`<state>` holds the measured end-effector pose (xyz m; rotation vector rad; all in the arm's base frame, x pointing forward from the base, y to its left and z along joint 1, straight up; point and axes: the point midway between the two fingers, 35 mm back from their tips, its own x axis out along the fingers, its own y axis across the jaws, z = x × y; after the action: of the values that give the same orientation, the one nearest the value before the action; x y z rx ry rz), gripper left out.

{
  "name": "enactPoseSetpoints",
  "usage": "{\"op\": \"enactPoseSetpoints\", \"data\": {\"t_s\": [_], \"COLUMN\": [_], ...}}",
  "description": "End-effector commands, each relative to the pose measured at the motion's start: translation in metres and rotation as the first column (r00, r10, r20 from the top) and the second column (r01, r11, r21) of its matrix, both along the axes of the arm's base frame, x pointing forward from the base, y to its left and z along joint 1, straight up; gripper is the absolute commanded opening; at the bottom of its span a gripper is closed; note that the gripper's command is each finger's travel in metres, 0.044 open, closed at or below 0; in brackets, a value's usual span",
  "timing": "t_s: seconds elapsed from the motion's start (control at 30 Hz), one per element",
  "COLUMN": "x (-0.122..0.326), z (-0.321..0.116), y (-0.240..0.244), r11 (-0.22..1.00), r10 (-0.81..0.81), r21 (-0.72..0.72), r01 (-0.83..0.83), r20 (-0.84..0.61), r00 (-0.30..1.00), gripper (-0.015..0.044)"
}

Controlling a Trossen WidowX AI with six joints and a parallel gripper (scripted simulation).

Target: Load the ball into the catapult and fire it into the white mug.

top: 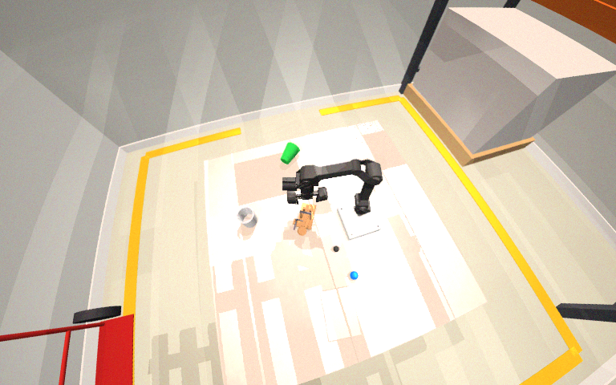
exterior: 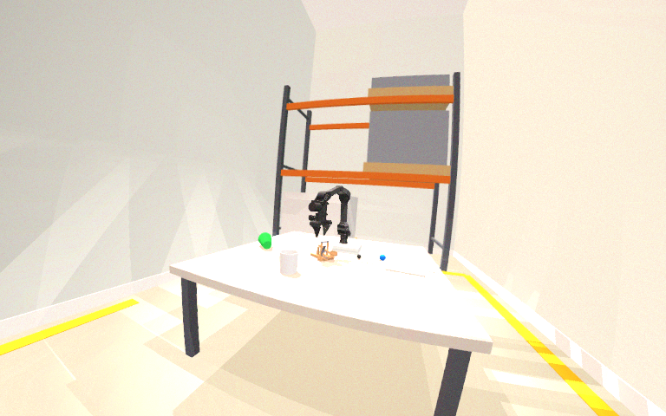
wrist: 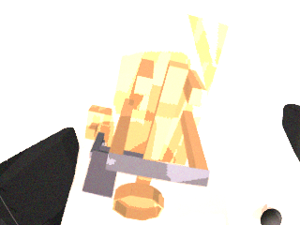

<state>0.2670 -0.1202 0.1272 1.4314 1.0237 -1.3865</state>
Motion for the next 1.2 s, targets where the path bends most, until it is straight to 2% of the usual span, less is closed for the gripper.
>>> {"op": "enactPoseSetpoints", "data": {"t_s": [0.0, 0.23, 0.43, 0.6, 1.17], "x": [-0.001, -0.001, -0.001, 0.001, 0.003], "z": [0.001, 0.001, -0.001, -0.047, -0.066], "y": [0.001, 0.001, 0.001, 0.0, -0.001], "r11": [0.988, 0.941, 0.942, 0.945, 0.945], "r10": [-0.153, -0.337, -0.336, -0.328, -0.328], "r21": [0.011, 0.019, 0.019, 0.01, 0.01], "r01": [0.153, 0.337, 0.336, 0.328, 0.328], "r20": [0.0, -0.001, -0.001, -0.01, -0.009], "r00": [0.988, 0.942, 0.942, 0.945, 0.945], "gripper": [0.044, 0.044, 0.044, 0.044, 0.044]}}
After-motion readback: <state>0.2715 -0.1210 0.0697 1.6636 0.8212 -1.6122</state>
